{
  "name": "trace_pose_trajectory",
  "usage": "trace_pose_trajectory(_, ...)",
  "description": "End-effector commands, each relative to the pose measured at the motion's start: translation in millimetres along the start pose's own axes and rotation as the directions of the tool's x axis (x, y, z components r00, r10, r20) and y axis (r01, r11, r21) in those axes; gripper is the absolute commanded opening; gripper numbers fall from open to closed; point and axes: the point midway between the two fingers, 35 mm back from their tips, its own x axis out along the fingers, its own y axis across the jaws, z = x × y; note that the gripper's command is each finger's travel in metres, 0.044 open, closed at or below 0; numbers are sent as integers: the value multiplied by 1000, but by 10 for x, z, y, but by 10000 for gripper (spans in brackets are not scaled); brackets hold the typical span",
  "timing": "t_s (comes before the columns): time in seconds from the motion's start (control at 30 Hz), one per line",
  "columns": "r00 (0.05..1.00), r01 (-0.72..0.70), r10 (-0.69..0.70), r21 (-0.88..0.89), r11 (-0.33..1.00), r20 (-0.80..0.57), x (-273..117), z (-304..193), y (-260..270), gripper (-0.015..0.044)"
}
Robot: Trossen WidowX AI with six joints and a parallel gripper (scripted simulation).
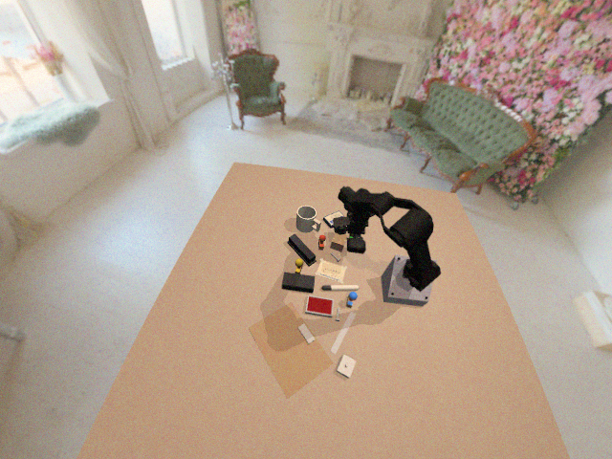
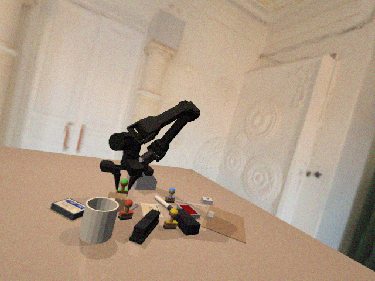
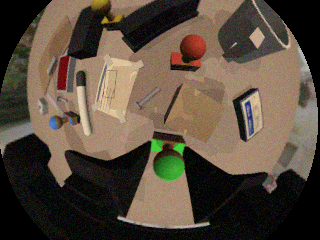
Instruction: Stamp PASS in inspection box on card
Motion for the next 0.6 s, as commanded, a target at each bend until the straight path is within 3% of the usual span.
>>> trace_pose_trajectory(0.0,1000,4,-4,-5,1000,-1,-30,6,-8,0)
trace_pose_trajectory(0.57,1000,4,-4,-5,1000,-1,-112,7,-9,0)
